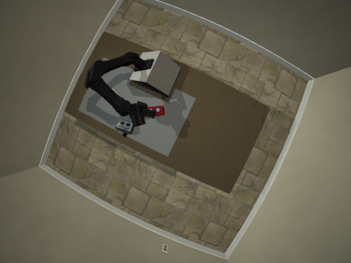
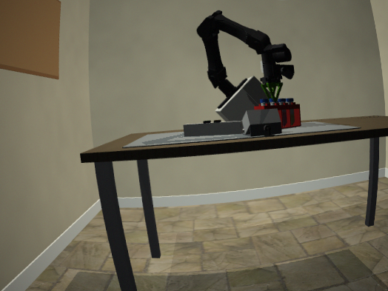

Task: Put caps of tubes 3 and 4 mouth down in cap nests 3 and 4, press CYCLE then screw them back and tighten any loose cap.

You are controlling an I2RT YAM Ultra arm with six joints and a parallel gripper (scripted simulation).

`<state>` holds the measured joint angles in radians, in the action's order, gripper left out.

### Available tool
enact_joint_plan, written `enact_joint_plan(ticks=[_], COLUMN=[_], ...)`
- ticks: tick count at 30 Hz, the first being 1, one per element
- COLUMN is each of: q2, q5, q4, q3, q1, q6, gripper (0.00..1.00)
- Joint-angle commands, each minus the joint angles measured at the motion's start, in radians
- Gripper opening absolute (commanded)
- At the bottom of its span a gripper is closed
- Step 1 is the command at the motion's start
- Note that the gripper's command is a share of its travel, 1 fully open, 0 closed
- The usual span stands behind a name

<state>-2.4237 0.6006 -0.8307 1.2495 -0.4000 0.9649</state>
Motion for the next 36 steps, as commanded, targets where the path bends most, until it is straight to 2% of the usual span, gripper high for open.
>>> enact_joint_plan(ticks=[1,5,8,11,14,18,21,23,25,27,30,32,33,34,35,36], q2=[0.006,0.006,0.006,0.006,0.006,0.006,0.006,0.006,0.006,0.006,0.005,0.005,0.005,0.005,0.004,0.004], q5=[-0.001,-0.001,-0.001,-0.001,-0.001,-0.001,-0.001,-0.001,-0.001,-0.001,-0.001,-0.001,-0.001,-0.001,-0.001,-0.001], q4=[0.000,0.000,0.000,0.000,0.000,0.000,0.000,0.000,0.000,0.000,0.000,0.000,0.000,0.000,0.000,0.000], q3=[0.004,0.004,0.004,0.004,0.004,0.004,0.004,0.004,0.004,0.004,0.004,0.004,0.005,0.005,0.005,0.005], q1=[-0.005,-0.005,-0.005,-0.005,-0.005,-0.005,-0.005,-0.005,-0.005,-0.005,-0.005,-0.005,-0.005,-0.006,-0.006,-0.006], q6=[-0.218,-0.468,-0.468,-0.710,-0.801,-1.050,-1.135,-1.286,-1.286,-1.462,-1.552,-1.701,-1.719,-1.802,-1.802,-1.886], gripper=[0.49,0.49,0.49,0.49,0.49,0.49,0.49,0.49,0.49,0.49,0.49,0.49,0.49,0.49,0.49,0.49])
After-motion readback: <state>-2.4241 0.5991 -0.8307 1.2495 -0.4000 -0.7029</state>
